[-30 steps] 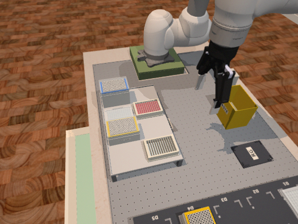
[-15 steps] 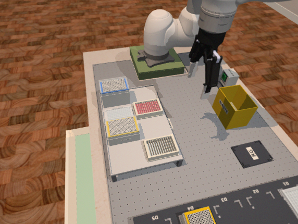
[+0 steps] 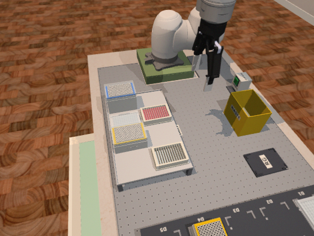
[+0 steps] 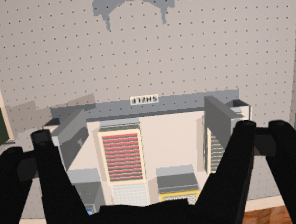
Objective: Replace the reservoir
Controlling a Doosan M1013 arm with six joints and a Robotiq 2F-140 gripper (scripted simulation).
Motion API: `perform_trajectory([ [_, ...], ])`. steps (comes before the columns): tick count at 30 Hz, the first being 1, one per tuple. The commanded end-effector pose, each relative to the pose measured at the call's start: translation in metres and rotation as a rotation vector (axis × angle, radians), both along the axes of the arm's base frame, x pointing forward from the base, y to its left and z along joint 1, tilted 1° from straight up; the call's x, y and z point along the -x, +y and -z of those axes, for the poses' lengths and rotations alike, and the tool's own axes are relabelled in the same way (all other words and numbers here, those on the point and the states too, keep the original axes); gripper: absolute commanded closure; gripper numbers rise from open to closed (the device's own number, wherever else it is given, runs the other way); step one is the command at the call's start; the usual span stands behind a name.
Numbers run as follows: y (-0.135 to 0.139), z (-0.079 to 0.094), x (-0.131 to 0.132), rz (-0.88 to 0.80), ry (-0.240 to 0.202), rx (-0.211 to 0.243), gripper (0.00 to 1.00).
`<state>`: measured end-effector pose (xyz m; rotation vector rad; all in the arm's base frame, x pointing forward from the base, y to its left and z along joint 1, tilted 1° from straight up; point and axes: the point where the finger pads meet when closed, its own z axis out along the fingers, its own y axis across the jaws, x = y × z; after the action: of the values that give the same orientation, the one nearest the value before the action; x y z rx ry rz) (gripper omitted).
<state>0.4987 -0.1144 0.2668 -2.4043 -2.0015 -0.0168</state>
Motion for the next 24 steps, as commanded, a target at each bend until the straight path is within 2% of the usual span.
perform_trajectory([
  [1, 0.003, 0.0, 0.017, 0.0, 0.0, 0.0, 0.23],
  [3, 0.003, 0.0, 0.017, 0.0, 0.0, 0.0, 0.23],
  [12, 0.011, 0.0, 0.06, 0.0, 0.0, 0.0, 0.23],
  [15, 0.011, 0.0, 0.06, 0.0, 0.0, 0.0, 0.23],
  [24, -0.023, 0.0, 0.066, 0.0, 0.0, 0.0, 0.23],
])
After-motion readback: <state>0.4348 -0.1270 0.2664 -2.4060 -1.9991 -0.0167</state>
